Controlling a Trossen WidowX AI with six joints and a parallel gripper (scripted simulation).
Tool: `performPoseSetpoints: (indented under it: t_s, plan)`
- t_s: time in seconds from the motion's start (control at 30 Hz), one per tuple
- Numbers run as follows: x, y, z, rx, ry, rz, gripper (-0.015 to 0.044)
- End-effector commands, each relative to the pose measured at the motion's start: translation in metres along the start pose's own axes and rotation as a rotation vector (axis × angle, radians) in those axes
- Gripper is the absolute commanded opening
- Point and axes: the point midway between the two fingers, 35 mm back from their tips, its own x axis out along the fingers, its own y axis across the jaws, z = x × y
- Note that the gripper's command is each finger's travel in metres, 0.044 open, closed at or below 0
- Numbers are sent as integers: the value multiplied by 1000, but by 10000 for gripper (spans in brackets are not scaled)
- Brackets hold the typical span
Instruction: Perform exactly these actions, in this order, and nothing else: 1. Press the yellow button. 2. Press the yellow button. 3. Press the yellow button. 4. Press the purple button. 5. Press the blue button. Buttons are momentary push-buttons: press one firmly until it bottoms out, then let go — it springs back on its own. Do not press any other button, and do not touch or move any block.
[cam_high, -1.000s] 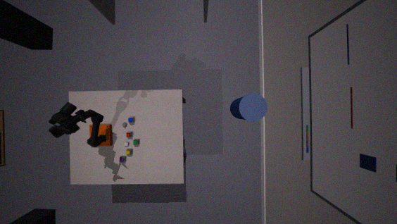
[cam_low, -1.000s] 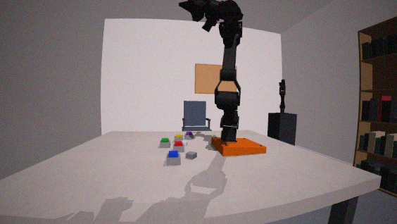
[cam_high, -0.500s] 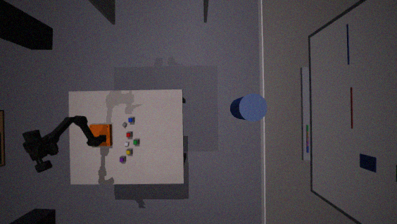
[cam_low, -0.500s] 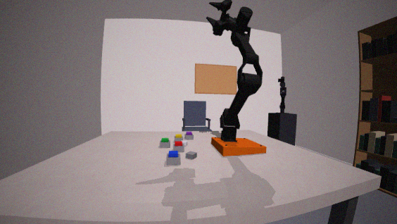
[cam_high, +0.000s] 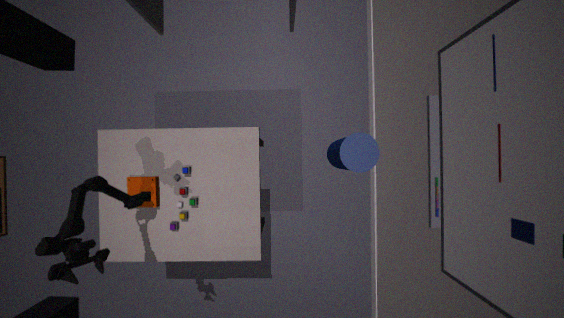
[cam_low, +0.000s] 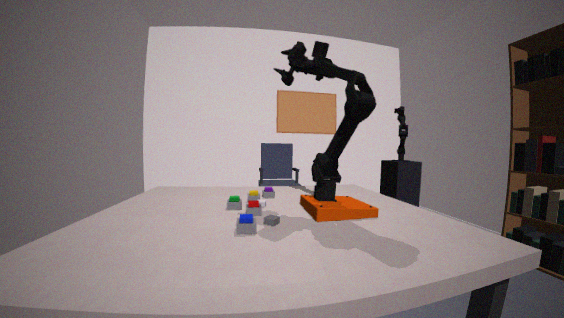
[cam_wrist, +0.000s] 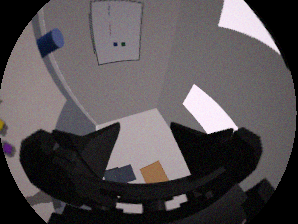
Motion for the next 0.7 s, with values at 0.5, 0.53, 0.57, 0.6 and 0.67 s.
performPoseSetpoints:
  t_s: [0.5,0.53,0.57,0.6,0.67]
  plan:
    - [41,295,-5,786,449,934,400]
    - [36,310,-1,796,486,990,400]
    - [30,324,4,802,525,1046,400]
    - [23,338,9,804,565,1103,400]
    - [6,364,19,794,653,1218,400]
